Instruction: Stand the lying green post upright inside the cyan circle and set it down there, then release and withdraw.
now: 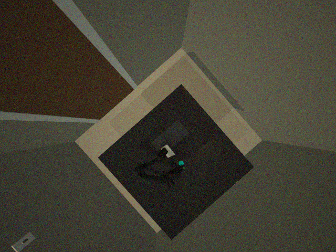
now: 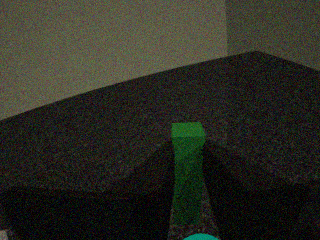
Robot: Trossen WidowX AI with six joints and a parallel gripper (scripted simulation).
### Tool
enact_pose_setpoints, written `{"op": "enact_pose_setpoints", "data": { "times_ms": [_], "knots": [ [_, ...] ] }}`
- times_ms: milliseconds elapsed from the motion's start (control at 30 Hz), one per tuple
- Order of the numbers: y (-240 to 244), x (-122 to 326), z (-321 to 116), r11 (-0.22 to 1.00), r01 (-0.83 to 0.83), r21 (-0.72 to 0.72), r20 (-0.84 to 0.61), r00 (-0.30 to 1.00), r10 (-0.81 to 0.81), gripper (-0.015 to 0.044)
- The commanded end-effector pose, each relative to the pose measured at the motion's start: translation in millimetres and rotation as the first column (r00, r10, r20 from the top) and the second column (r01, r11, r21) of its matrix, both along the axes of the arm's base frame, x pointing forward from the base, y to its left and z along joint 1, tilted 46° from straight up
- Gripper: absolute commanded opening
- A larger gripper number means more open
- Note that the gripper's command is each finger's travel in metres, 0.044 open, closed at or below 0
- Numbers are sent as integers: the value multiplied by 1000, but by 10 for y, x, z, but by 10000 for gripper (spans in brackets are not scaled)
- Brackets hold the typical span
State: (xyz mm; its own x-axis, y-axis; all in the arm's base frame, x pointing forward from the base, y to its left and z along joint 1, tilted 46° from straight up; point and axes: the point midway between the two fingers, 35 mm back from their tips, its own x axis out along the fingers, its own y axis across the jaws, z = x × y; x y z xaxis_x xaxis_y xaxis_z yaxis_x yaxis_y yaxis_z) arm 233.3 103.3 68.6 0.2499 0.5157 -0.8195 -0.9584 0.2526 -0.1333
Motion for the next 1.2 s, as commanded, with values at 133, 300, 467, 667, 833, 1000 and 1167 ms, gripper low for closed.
{"op": "enact_pose_setpoints", "data": {
  "times_ms": [133, 300, 467, 667, 833, 1000, 1167],
  "knots": [
    [-8, -5, 30, 999, -19, 35, 51, 999, 17, 23],
    [-14, -7, 52, 998, -31, 54, 85, 996, 27, 23],
    [-21, -9, 74, 996, -45, 72, 120, 992, 36, 23],
    [-26, -11, 90, 995, -54, 83, 146, 988, 42, 23],
    [-26, -11, 90, 995, -54, 83, 146, 988, 42, 23],
    [-26, -11, 90, 995, -54, 83, 146, 988, 42, 23],
    [-31, -10, 86, 995, -54, 83, 145, 989, 41, 23]
  ]
}}
